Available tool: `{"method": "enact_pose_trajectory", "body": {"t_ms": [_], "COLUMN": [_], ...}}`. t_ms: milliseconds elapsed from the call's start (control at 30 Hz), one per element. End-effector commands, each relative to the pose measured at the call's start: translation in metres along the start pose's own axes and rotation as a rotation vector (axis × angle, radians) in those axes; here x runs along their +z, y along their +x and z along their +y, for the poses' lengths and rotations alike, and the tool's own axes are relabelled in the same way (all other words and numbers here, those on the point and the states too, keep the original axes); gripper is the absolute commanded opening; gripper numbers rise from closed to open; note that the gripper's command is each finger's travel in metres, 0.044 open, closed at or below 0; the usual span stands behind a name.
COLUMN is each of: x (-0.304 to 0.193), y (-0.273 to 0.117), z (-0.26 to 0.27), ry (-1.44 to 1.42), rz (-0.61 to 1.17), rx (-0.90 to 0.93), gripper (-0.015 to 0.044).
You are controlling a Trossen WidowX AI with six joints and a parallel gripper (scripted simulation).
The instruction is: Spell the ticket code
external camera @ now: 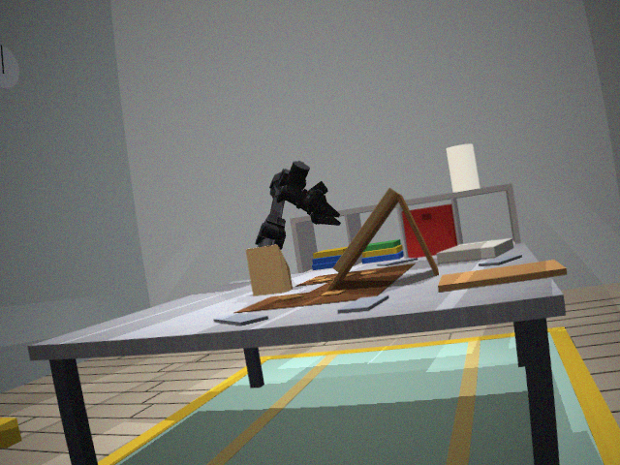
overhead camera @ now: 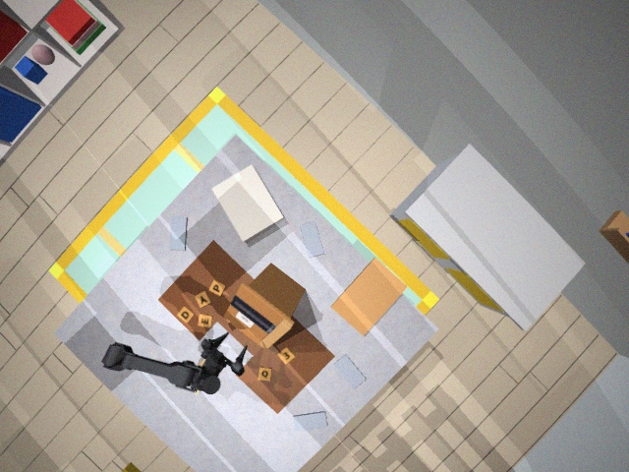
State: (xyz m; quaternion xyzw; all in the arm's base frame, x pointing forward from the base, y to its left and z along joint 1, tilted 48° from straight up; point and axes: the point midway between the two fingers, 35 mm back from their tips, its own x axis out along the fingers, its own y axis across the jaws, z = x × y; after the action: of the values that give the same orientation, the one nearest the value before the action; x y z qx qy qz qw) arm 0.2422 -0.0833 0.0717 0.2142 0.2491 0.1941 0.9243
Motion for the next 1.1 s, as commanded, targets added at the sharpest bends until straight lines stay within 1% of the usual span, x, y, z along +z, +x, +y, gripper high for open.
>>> {"method": "enact_pose_trajectory", "body": {"t_ms": [0,333,533,600,1067], "x": [0.029,0.097,0.135,0.142,0.143], "y": [-0.003,-0.018,-0.032,-0.036,-0.036], "z": [-0.01,-0.009,0.007,0.012,0.013], "ry": [-0.255,-0.885,-1.26,-1.334,-1.349], "rz": [0.064,0.173,0.182,0.176,0.175], "rx": [0.019,0.171,0.321,0.355,0.363], "gripper": [0.044,0.044,0.044,0.044,0.044]}}
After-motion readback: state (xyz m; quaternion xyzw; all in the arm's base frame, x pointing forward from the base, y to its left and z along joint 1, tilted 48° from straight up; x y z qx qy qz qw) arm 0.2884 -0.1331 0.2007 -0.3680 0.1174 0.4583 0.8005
